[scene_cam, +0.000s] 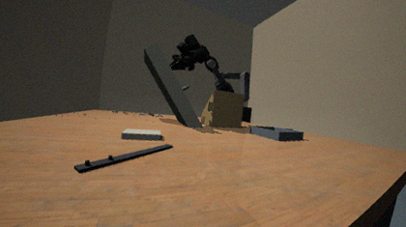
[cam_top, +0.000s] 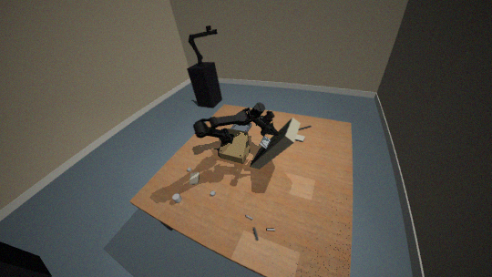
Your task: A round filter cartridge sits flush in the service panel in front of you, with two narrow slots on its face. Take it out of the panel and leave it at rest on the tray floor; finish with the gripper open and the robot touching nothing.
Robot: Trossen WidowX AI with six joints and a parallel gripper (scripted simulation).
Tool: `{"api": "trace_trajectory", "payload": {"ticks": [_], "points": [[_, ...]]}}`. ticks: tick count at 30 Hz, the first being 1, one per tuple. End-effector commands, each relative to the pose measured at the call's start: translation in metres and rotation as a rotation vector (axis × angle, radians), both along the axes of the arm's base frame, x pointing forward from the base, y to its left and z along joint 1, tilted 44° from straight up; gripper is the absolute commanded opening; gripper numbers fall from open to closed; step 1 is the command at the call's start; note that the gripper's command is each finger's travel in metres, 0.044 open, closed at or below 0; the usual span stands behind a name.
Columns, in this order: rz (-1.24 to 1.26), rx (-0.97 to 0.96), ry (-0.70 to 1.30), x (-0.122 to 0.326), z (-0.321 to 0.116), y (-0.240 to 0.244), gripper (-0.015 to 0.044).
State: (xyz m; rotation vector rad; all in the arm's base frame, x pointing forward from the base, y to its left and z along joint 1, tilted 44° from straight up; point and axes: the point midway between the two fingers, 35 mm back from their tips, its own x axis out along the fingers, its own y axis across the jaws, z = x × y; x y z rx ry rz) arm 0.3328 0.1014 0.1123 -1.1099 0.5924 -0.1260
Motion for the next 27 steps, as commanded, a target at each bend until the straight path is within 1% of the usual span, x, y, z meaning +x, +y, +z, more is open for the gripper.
{"api": "trace_trajectory", "payload": {"ticks": [1, 27], "points": [[0.002, -0.008, 0.012, -0.0009, -0.0053, -0.0011, 0.011], [0.002, -0.008, 0.012, 0.0002, -0.0033, -0.0005, 0.011]]}}
